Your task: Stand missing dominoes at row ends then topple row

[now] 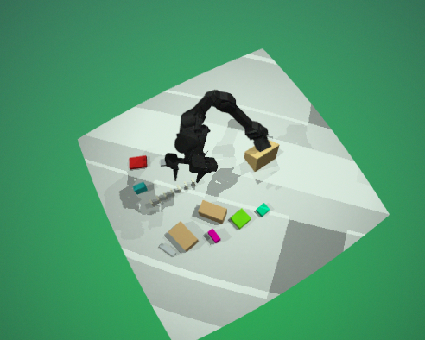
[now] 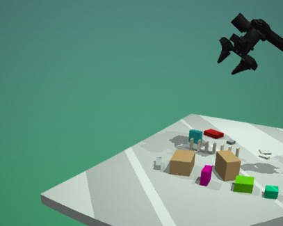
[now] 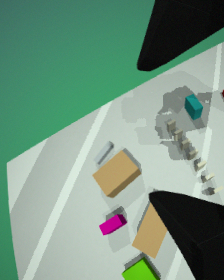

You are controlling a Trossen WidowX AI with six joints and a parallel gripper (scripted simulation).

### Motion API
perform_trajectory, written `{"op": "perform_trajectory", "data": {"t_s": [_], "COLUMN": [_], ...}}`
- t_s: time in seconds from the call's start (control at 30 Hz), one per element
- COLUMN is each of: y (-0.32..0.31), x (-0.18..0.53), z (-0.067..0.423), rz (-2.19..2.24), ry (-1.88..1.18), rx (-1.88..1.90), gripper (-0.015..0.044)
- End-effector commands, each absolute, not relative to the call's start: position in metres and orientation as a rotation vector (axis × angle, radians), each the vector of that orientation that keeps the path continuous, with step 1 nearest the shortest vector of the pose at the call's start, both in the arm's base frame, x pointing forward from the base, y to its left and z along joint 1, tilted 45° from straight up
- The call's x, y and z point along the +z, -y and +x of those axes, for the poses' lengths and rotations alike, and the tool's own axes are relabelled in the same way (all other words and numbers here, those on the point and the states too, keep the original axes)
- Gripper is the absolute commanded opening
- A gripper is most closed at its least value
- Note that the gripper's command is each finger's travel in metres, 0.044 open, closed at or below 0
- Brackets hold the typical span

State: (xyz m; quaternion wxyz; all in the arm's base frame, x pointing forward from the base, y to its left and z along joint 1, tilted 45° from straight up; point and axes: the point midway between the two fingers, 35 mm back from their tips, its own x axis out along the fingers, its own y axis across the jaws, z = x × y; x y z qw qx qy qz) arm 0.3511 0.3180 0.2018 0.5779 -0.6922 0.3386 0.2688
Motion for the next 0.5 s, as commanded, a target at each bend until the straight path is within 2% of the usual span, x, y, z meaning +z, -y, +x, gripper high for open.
{"op": "perform_trajectory", "data": {"t_s": [0.0,0.23,0.47], "y": [-0.315,-0.211,-0.119], "x": [0.201,0.186,0.168], "z": [0.352,0.379,0.375], "rz": [-1.607,-1.141,-0.67], "ry": [-0.8,-1.013,-1.085], "rx": [0.618,0.212,-0.176], "gripper": [0.0374,0.019,0.0006]}}
